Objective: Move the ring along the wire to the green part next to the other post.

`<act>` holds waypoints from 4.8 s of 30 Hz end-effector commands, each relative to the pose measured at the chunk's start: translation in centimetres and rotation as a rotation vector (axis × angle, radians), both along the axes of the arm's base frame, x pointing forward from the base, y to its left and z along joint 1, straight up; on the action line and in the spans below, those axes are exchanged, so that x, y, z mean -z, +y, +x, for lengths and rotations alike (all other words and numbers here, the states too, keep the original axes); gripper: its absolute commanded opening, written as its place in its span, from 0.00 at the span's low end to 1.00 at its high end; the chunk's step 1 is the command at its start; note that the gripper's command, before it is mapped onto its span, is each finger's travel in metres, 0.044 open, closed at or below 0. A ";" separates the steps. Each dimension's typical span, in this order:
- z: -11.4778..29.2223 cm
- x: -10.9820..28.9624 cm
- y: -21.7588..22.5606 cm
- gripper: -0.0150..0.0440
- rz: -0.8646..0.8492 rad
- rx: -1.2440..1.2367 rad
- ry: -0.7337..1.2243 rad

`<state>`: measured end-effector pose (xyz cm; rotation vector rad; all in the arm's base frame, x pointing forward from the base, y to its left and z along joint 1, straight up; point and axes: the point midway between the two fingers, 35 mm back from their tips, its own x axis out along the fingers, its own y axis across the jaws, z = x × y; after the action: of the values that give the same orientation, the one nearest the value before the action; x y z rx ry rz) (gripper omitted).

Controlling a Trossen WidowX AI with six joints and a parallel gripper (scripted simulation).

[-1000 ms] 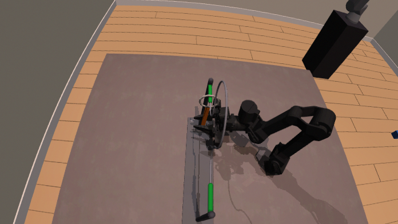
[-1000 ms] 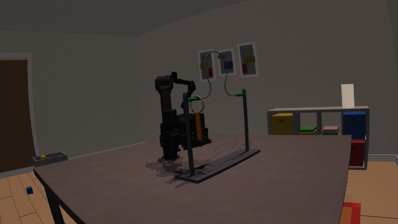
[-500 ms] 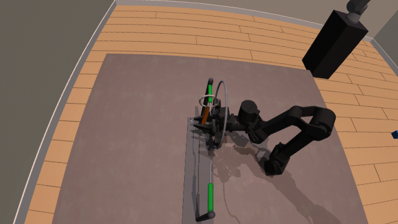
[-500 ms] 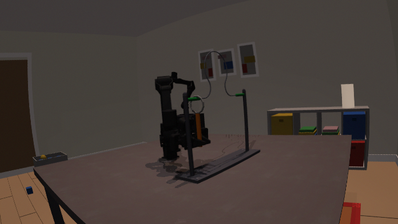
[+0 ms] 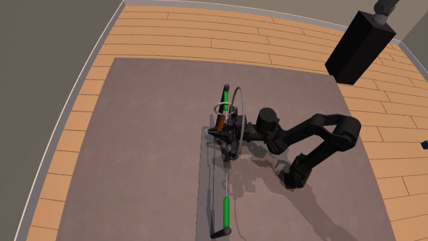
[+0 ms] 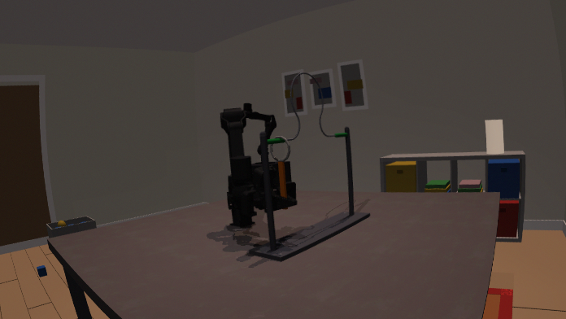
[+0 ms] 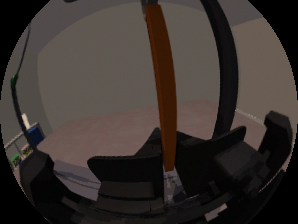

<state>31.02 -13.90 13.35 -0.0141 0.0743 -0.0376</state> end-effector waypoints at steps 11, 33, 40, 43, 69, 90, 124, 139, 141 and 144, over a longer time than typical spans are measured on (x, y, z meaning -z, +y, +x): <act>0.0 -1.9 0.0 0.00 0.003 -0.006 -0.001; 0.0 -2.1 0.0 0.00 0.003 -0.007 -0.001; 0.0 -2.1 0.0 0.00 0.003 -0.007 -0.001; 0.0 -2.1 0.1 0.00 0.003 -0.007 -0.001; 0.2 -2.1 2.9 0.00 0.018 -0.017 0.001; 0.3 -2.2 6.9 0.00 0.173 -0.026 -0.008; -2.4 -7.8 17.0 0.00 0.847 -0.139 0.178; -5.2 -12.8 19.2 0.00 1.164 -0.307 0.355; -5.5 -13.3 19.3 0.00 1.199 -0.330 0.374; -5.8 -14.4 19.5 0.00 1.264 -0.359 0.384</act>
<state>25.73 5.31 26.50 1.1738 0.4558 0.3371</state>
